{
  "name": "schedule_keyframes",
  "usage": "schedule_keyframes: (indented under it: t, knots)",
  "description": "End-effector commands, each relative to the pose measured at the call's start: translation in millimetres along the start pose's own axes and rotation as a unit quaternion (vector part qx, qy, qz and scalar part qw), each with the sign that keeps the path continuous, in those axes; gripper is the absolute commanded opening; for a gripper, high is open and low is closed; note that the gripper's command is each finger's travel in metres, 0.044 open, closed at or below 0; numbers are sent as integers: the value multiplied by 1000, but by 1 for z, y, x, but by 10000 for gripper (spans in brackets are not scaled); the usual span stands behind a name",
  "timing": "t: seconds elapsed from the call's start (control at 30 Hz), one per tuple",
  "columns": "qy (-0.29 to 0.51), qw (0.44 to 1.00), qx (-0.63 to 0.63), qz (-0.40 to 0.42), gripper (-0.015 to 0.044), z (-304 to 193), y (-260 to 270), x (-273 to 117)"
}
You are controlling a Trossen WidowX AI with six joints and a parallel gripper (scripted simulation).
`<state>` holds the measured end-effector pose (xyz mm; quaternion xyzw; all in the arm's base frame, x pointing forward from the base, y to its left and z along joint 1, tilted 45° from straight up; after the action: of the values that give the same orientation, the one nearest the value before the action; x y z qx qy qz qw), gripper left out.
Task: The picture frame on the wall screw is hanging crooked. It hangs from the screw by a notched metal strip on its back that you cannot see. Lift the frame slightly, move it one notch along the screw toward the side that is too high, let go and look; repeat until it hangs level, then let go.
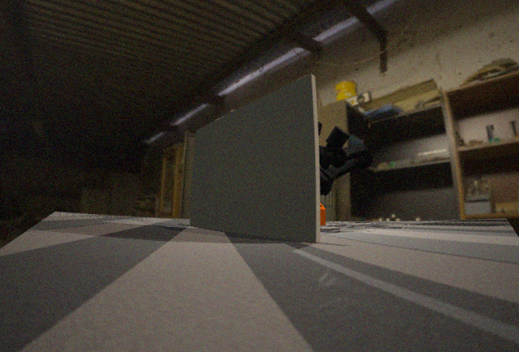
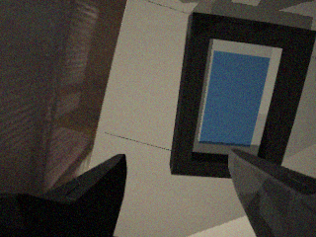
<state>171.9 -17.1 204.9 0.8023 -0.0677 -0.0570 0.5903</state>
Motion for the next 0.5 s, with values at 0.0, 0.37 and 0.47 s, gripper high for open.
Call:
schedule_keyframes:
  t: [0.0, 0.37, 0.47]
  knots:
    - [1, 1000, -21, 7, 260, 3, 8, -27]
    - [0, 999, -31, 5, 260, 6, 7, -41]
    - [1, 999, -34, 7, 260, 7, 8, -45]
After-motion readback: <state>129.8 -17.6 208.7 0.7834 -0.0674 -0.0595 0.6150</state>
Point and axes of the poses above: the point midway between the two fingers, 35 mm back from their tips, its own x axis out along the fingers, its own y axis across the jaws, z = x × y, the point moved 8 cm from there along -x, back along the fingers, and after that the axes turned 9 degrees about -x, right-handed, at the moved point
